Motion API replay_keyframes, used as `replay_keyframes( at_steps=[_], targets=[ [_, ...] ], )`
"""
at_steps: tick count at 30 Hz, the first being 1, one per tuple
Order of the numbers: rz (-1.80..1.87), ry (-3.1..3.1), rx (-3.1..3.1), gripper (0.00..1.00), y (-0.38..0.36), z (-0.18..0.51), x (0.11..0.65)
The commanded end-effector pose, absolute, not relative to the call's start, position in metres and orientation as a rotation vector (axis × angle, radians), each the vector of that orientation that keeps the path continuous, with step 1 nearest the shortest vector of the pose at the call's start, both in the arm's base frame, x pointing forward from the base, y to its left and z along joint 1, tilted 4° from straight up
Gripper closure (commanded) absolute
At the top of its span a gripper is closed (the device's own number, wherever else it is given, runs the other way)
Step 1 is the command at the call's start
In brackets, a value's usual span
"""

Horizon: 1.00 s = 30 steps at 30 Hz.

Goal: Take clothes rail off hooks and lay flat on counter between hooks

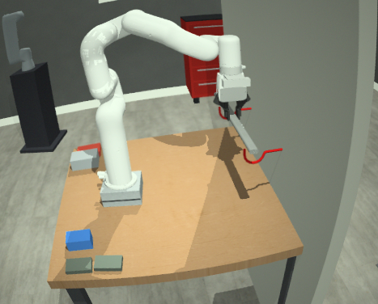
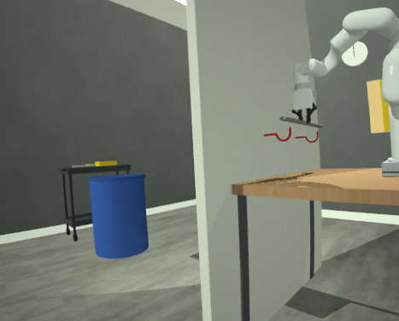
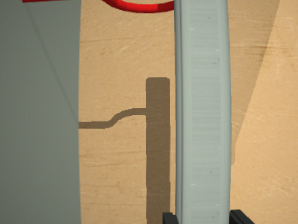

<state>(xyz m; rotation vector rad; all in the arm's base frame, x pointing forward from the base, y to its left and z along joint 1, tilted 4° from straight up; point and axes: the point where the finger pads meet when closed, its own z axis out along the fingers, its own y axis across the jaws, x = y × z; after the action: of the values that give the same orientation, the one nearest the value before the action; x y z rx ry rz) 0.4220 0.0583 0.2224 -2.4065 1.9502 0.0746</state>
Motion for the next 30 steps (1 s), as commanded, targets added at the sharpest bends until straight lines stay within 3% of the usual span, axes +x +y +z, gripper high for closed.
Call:
replay_keyframes(
  at_steps=[1, 30],
  targets=[
    [0.068, 1.948, -2.403, 1.0, 0.057, 0.225, 0.405],
    [0.068, 1.948, -2.403, 1.0, 0.053, 0.225, 0.322]
  ],
)
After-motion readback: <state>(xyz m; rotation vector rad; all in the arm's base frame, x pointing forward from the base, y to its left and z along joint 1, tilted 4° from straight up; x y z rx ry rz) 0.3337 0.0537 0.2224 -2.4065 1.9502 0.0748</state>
